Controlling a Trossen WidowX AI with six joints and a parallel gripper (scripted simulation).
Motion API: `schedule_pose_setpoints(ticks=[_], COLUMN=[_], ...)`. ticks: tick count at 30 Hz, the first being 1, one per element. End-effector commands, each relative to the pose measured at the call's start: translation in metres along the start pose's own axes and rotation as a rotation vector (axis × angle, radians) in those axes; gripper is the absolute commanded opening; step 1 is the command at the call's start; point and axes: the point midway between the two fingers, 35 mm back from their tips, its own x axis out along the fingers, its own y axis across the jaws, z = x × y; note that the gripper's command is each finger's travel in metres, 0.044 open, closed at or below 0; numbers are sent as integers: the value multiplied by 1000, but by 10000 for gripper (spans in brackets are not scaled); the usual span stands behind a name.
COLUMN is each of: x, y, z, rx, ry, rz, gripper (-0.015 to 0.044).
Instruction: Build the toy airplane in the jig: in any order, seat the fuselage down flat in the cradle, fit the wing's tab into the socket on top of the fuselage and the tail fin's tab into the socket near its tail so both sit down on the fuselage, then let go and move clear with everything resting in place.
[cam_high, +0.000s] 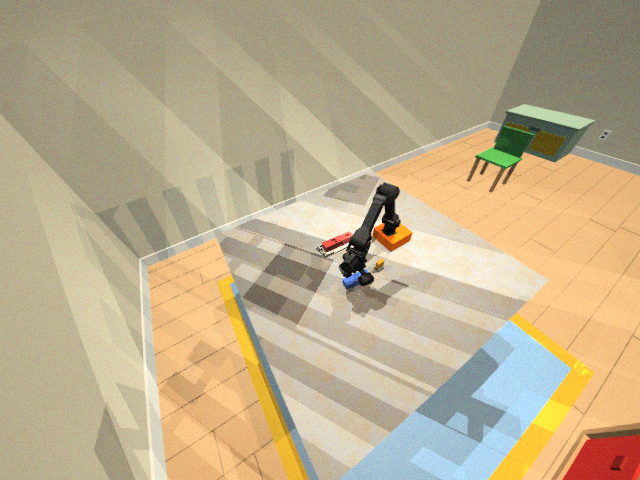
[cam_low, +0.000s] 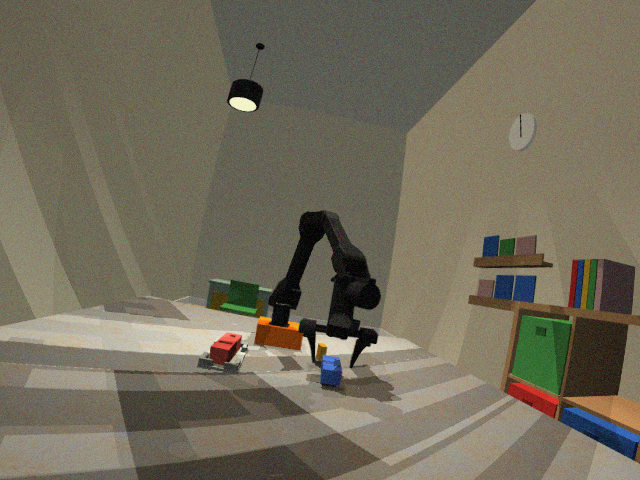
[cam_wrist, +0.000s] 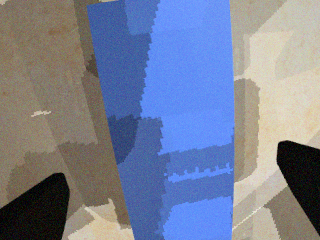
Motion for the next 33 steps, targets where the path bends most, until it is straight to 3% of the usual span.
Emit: schedule_pose_setpoints(ticks=[1, 11, 21, 27, 33], x=[9, 22, 22, 22, 14], y=[-1, -1, -1, -1, -1], z=[-1, -2, -2, -2, 5], rx=[4, 4, 4, 4, 6], ry=[3, 3, 3, 3, -28], rz=[-4, -4, -4, -4, 2], gripper=[440, 440, 177, 138, 0])
